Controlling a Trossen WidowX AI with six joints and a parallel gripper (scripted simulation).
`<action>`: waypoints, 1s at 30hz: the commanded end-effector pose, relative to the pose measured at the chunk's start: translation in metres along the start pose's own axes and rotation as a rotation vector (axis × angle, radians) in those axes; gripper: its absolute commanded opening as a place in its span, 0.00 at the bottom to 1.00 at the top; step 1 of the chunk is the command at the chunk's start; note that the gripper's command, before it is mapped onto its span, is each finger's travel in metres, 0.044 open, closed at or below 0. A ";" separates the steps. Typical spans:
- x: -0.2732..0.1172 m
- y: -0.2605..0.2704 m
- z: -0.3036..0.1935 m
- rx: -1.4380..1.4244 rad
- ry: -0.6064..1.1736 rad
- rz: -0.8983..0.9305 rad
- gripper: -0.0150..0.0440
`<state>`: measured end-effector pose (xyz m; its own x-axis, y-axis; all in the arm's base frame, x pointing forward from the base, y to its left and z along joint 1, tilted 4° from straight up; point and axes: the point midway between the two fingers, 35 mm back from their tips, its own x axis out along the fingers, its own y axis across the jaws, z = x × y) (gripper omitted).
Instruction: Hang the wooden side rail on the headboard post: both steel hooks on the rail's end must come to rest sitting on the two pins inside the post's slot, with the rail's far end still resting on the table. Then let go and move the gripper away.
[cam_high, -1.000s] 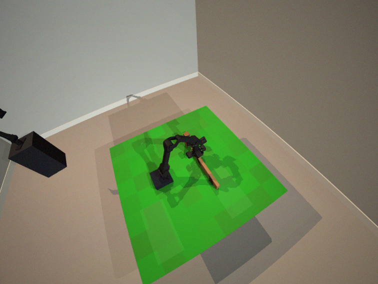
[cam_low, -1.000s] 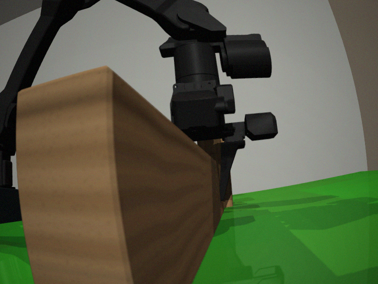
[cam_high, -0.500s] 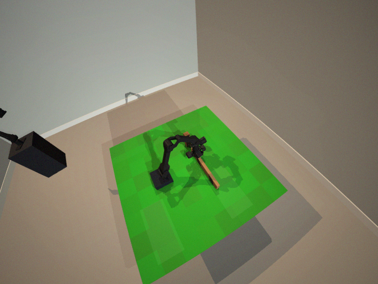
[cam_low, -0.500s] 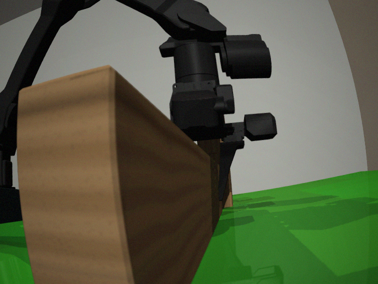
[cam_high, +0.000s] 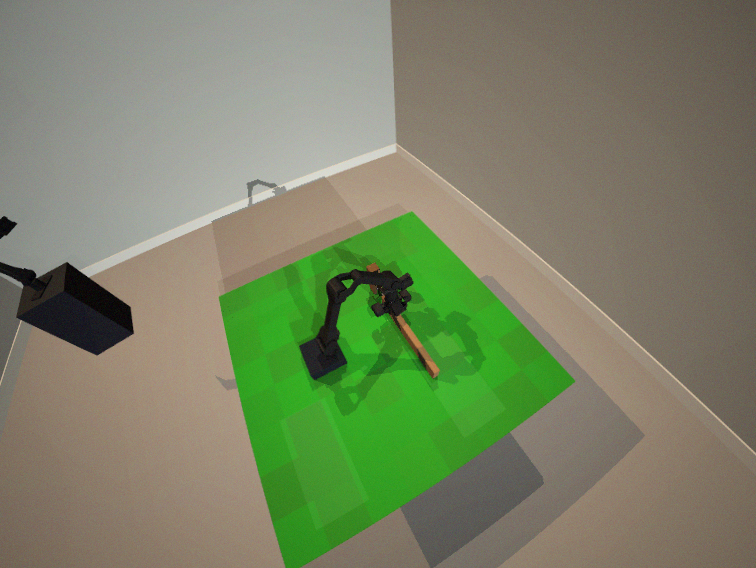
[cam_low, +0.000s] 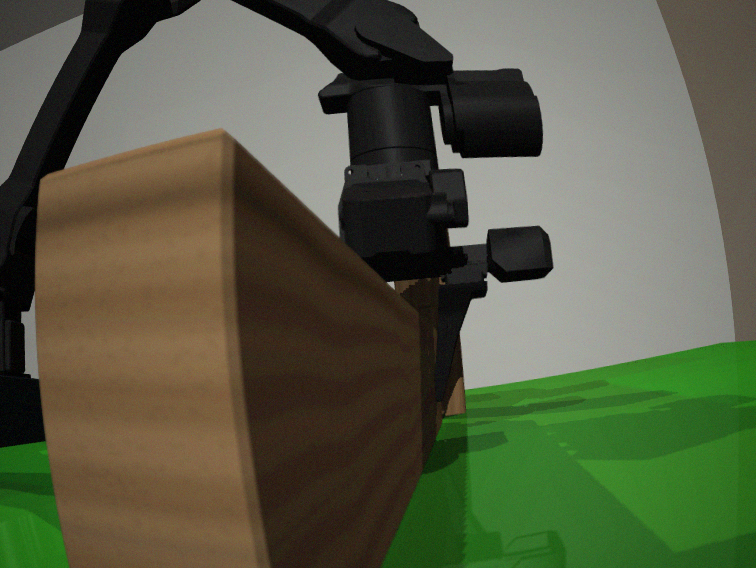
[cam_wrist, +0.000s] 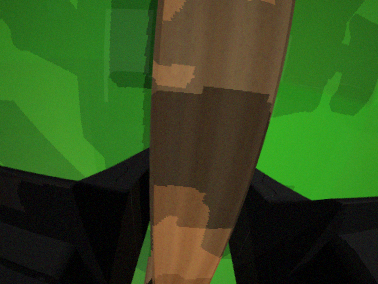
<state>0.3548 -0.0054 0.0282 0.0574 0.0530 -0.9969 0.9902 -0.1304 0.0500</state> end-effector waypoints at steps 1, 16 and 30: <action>-0.008 0.002 0.000 -0.001 -0.002 0.018 0.25; -0.010 0.002 0.000 -0.001 -0.002 0.018 0.25; -0.012 0.002 0.000 -0.001 -0.002 0.018 0.25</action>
<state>0.3536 -0.0054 0.0318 0.0521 0.0531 -0.9972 0.9905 -0.1300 0.0448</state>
